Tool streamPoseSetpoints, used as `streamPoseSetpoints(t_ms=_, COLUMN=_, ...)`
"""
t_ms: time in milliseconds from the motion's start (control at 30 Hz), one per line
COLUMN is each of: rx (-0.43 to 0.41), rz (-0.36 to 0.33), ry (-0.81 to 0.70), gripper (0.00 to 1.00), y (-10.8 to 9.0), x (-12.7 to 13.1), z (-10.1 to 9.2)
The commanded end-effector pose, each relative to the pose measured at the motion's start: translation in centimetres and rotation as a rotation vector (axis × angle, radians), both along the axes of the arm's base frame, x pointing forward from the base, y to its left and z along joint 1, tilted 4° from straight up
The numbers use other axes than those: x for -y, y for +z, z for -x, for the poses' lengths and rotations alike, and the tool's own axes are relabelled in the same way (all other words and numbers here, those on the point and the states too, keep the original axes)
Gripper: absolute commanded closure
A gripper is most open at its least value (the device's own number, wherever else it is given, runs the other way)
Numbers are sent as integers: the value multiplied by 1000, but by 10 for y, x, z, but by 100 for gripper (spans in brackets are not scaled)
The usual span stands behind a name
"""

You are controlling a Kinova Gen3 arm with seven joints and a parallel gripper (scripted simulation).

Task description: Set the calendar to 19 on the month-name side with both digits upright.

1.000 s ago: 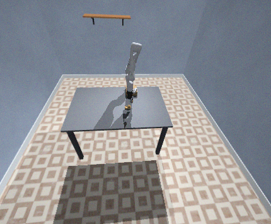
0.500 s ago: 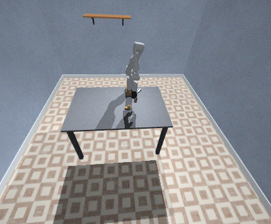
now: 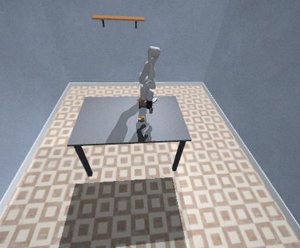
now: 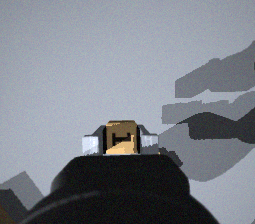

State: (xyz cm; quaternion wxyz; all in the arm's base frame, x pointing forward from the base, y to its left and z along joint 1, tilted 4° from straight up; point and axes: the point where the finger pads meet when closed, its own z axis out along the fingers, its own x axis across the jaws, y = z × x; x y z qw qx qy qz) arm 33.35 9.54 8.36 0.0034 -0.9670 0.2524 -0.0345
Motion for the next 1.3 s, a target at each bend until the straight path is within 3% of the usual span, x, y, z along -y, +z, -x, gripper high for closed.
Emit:
streamPoseSetpoints(t_ms=0, rx=1, rz=-1, ry=0, gripper=43, y=0, x=0, z=0)
streamPoseSetpoints(t_ms=400, rx=1, rz=0, ry=0, gripper=43, y=-9, x=0, z=-1)
streamPoseSetpoints(t_ms=833, rx=1, rz=0, ry=0, gripper=43, y=-62, x=0, z=-5)
streamPoseSetpoints(t_ms=1267, rx=1, rz=0, ry=0, gripper=43, y=-92, x=0, z=-7)
